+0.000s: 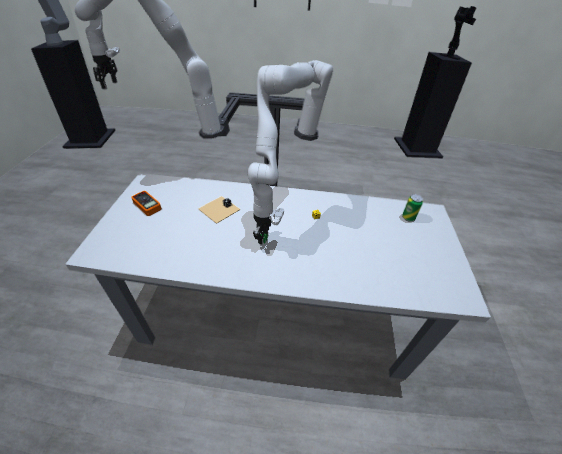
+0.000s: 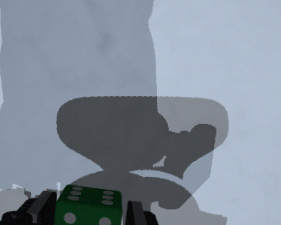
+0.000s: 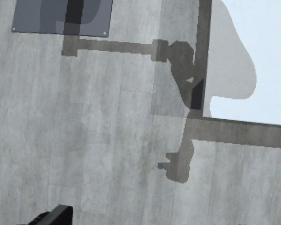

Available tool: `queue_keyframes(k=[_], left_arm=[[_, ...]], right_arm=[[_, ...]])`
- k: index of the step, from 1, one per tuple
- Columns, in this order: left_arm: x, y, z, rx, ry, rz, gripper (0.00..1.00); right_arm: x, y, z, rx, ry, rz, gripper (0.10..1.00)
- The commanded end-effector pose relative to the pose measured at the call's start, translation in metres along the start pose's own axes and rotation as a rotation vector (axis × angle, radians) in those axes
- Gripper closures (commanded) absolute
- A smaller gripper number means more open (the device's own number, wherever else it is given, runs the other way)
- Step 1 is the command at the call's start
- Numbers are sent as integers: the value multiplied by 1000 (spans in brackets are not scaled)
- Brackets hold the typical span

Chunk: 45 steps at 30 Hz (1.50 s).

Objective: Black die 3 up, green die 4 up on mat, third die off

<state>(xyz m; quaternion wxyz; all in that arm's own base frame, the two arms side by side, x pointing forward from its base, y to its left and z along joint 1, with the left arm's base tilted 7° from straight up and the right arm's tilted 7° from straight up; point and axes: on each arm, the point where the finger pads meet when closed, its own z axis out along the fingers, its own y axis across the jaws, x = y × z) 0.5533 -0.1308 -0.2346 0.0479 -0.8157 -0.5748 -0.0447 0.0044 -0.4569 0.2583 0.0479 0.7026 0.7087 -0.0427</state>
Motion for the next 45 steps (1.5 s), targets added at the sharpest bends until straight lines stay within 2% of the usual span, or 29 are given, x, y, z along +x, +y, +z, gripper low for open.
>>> queue_keyframes(k=[1, 34, 37, 40, 42, 45], left_arm=[[0, 1, -1, -2, 0, 0, 665], [0, 1, -3, -2, 0, 0, 665], [0, 1, -11, -2, 0, 0, 665], [0, 1, -28, -2, 0, 0, 665], [0, 1, -28, -2, 0, 0, 665], [0, 1, -50, -2, 0, 0, 665]], right_arm=[[0, 0, -1, 0, -2, 0, 99], [0, 0, -1, 0, -2, 0, 99], [0, 0, -1, 0, -2, 0, 99], [0, 0, -1, 0, -2, 0, 99], [0, 0, -1, 0, -2, 0, 99], [0, 0, -1, 0, -2, 0, 99]])
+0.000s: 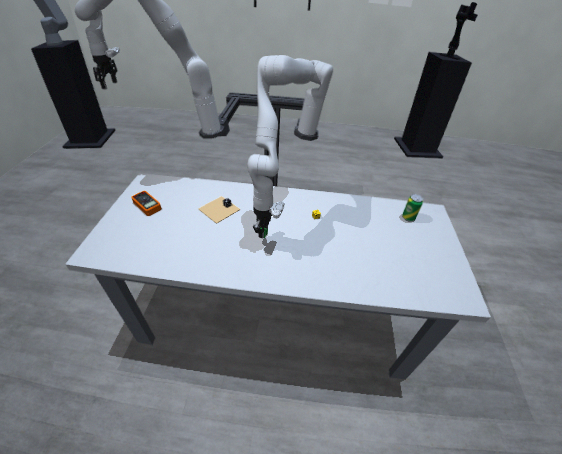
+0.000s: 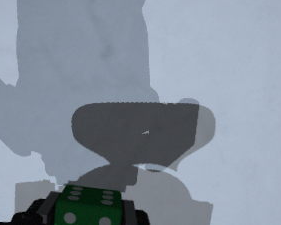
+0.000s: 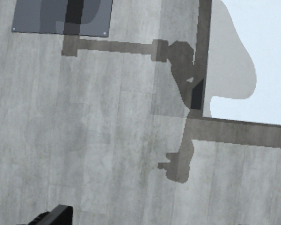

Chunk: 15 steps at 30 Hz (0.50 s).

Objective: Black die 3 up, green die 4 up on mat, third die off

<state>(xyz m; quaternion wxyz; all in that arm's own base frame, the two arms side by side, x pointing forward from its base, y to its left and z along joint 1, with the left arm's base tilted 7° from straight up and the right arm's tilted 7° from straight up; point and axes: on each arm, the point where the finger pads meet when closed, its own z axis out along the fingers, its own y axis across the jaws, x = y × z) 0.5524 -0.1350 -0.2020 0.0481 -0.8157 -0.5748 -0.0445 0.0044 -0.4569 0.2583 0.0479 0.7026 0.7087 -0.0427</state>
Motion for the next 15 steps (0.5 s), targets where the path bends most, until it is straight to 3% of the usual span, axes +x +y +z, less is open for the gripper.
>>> queue_keyframes(k=[1, 7, 15], left_arm=[[0, 1, -25, -3, 0, 0, 665], [0, 1, -62, -3, 0, 0, 665], [0, 1, -68, -3, 0, 0, 665]], right_arm=[[0, 0, -1, 0, -2, 0, 99], [0, 0, -1, 0, -2, 0, 99], [0, 0, -1, 0, -2, 0, 99]])
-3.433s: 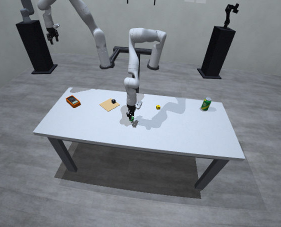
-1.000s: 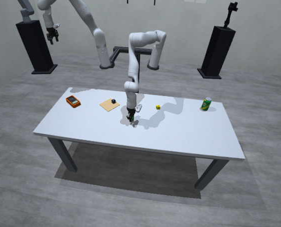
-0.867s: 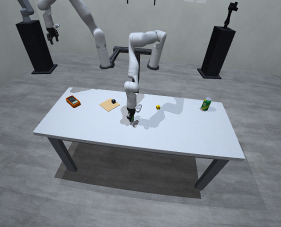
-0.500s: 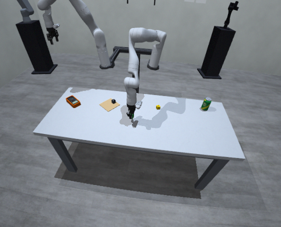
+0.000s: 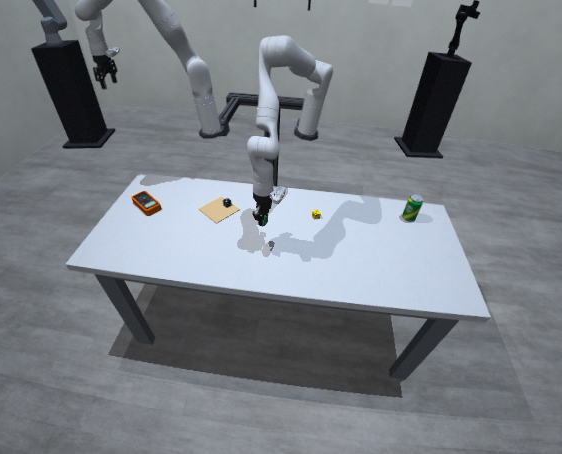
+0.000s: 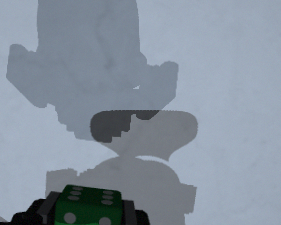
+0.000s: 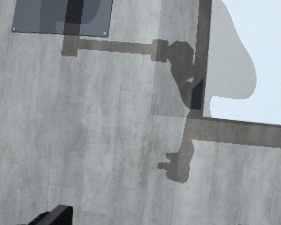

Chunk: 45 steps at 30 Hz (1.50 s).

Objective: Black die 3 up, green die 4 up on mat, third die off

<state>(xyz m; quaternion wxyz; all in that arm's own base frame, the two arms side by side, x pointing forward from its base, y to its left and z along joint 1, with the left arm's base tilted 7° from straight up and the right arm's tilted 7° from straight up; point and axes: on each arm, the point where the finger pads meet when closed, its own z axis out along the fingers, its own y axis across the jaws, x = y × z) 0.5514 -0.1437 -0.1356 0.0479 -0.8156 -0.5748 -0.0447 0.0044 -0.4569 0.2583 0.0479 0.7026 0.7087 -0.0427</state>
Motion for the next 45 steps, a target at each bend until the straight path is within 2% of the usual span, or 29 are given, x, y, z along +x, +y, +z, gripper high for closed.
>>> queue_keyframes(k=[1, 6, 8, 10, 12, 13, 14, 17, 18, 19, 21, 22, 25, 26, 27, 31, 33, 37, 40, 45], left_arm=[[0, 1, -1, -2, 0, 0, 665], [0, 1, -1, -2, 0, 0, 665], [-6, 2, -1, -3, 0, 10, 665], [-25, 3, -2, -3, -1, 38, 665], [-56, 3, -3, -3, -3, 86, 665], [-57, 3, -3, -3, -3, 88, 665], [-74, 2, -3, -3, -3, 115, 665], [-78, 2, -3, -3, -3, 120, 665], [-101, 0, -3, -3, -4, 156, 665], [-115, -1, -4, -3, -4, 179, 665], [-125, -2, -4, -3, -4, 194, 665], [-143, -5, -4, -3, -4, 222, 665], [-173, -11, -5, -3, -4, 269, 665], [-176, -12, -5, -3, -4, 273, 665], [-193, -16, -5, -3, -4, 301, 665], [-232, -28, -5, -3, -3, 363, 665], [-232, -28, -5, -3, -3, 363, 665], [-279, -46, -6, -3, 0, 441, 665], [-291, -52, -6, -3, 0, 462, 665], [-293, -53, -6, -3, 0, 465, 665]], right_arm=[[0, 0, -1, 0, -2, 0, 99], [0, 0, -1, 0, -2, 0, 99], [0, 0, -1, 0, -2, 0, 99], [0, 0, -1, 0, -2, 0, 99], [0, 0, -1, 0, -2, 0, 99], [0, 0, -1, 0, -2, 0, 99], [0, 0, -1, 0, -2, 0, 99], [0, 0, -1, 0, -2, 0, 99], [0, 0, -1, 0, -2, 0, 99], [0, 0, -1, 0, -2, 0, 99], [0, 0, -1, 0, -2, 0, 99], [0, 0, -1, 0, -2, 0, 99], [0, 0, -1, 0, -2, 0, 99], [0, 0, -1, 0, -2, 0, 99], [0, 0, -1, 0, -2, 0, 99], [0, 0, -1, 0, -2, 0, 99], [0, 0, -1, 0, -2, 0, 99], [0, 0, -1, 0, -2, 0, 99], [0, 0, -1, 0, -2, 0, 99], [0, 0, -1, 0, -2, 0, 99]])
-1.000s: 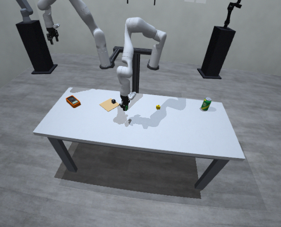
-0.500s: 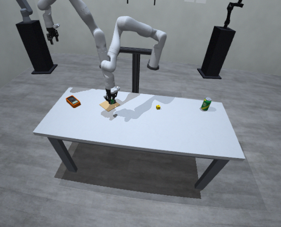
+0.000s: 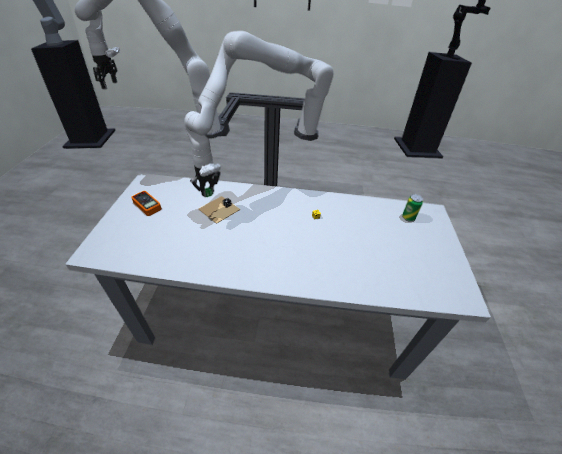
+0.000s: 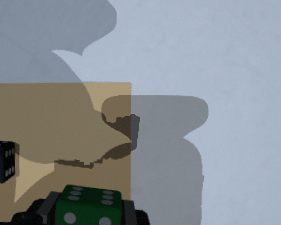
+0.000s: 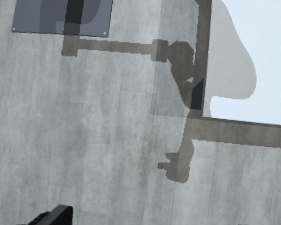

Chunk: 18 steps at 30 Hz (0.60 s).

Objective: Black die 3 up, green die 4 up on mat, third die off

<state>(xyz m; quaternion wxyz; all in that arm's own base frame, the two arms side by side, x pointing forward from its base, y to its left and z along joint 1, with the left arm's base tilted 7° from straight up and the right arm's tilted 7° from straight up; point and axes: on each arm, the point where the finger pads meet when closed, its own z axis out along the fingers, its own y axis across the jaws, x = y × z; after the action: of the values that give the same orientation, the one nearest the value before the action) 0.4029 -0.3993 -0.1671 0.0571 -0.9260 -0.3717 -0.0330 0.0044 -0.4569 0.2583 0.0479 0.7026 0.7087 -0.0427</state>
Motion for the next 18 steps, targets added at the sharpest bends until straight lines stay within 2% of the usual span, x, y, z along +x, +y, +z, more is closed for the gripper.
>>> queue_keyframes(k=[1, 12, 18], left_arm=[[0, 1, -1, -2, 0, 0, 665], [0, 1, 0, -2, 0, 0, 665], [0, 1, 12, -2, 0, 0, 665]], right_arm=[[0, 0, -1, 0, -2, 0, 99], [0, 0, -1, 0, -2, 0, 99], [0, 0, -1, 0, -2, 0, 99]])
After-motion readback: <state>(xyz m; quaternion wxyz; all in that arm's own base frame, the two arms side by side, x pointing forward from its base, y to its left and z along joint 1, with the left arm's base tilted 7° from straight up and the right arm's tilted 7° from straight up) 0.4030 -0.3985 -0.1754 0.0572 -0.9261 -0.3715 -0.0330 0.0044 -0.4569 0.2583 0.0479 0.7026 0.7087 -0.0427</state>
